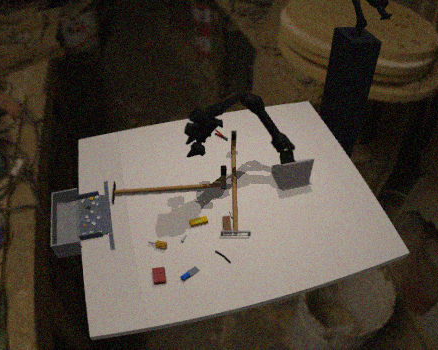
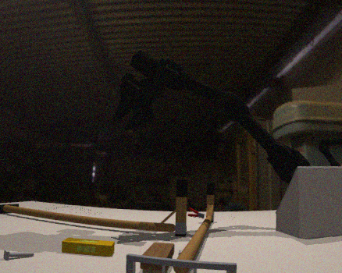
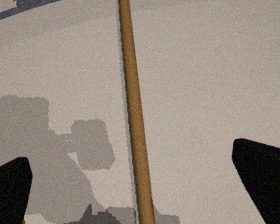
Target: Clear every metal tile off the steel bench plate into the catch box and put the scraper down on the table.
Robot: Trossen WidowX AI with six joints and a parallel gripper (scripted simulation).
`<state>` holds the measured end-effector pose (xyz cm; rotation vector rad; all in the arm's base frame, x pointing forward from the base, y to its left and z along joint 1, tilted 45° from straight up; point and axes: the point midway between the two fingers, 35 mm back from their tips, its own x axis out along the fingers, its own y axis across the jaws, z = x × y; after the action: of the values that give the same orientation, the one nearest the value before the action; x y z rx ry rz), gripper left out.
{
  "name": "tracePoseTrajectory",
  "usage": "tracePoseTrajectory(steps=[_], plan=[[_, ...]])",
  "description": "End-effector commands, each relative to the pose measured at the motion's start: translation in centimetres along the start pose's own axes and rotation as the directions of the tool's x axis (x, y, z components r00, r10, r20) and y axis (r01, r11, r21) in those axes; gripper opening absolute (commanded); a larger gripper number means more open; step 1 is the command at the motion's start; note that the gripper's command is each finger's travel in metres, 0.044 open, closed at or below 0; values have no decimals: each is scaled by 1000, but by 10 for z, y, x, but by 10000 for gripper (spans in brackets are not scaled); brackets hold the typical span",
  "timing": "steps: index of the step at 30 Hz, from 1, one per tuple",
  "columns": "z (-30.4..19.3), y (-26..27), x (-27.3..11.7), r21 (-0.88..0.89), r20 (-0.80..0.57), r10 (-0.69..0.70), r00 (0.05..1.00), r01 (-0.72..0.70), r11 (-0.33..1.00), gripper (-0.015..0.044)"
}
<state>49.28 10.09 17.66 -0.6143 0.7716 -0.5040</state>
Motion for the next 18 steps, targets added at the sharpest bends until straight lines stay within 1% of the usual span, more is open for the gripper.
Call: tracePoseTrajectory(steps=[1,18], plan=[[1,2,-15,-17,37,3,999,-2,1000,440],[-4,8,-79,-63,189,40,981,-28,998,440]])
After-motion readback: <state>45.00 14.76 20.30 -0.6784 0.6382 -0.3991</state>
